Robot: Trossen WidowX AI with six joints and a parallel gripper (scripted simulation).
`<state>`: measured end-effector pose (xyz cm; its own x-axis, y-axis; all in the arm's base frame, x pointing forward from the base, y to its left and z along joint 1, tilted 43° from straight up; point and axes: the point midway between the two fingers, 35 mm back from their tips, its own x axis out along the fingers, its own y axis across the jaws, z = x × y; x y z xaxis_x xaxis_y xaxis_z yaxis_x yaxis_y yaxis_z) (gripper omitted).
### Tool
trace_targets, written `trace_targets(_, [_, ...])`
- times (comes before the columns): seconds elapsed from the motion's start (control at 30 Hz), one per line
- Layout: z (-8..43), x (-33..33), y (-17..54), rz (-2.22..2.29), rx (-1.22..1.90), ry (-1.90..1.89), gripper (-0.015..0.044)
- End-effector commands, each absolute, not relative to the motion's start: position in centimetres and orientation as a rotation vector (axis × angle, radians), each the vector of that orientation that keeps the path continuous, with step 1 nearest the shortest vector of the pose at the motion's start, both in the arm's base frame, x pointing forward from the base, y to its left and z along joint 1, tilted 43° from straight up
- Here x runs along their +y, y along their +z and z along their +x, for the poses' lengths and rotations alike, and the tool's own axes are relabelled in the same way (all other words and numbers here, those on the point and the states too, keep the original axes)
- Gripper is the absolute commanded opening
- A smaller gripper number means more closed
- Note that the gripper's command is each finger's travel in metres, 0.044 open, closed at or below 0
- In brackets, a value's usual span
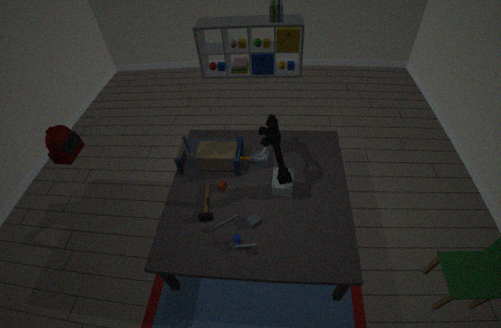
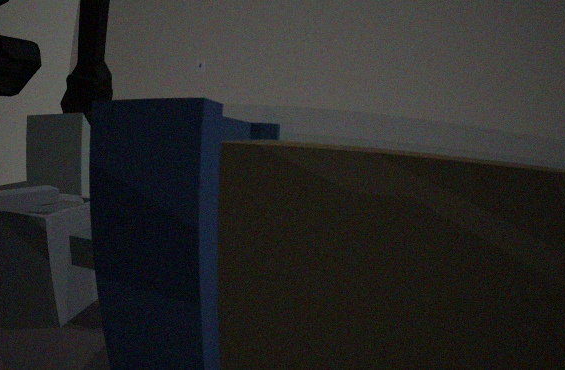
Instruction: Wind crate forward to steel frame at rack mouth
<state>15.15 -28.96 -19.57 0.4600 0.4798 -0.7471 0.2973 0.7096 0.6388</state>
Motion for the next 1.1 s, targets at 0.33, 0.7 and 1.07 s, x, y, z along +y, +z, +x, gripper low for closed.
trace_targets(0.33, [17.4, -29.3, -19.7, 0.81, 1.102, 0.136, 0.0])
trace_targets(0.7, [18.7, -29.4, -19.7, 0.81, 1.101, 0.137, 0.0])
trace_targets(1.07, [19.9, -29.4, -19.5, 0.81, 1.1, 0.137, 0.0])
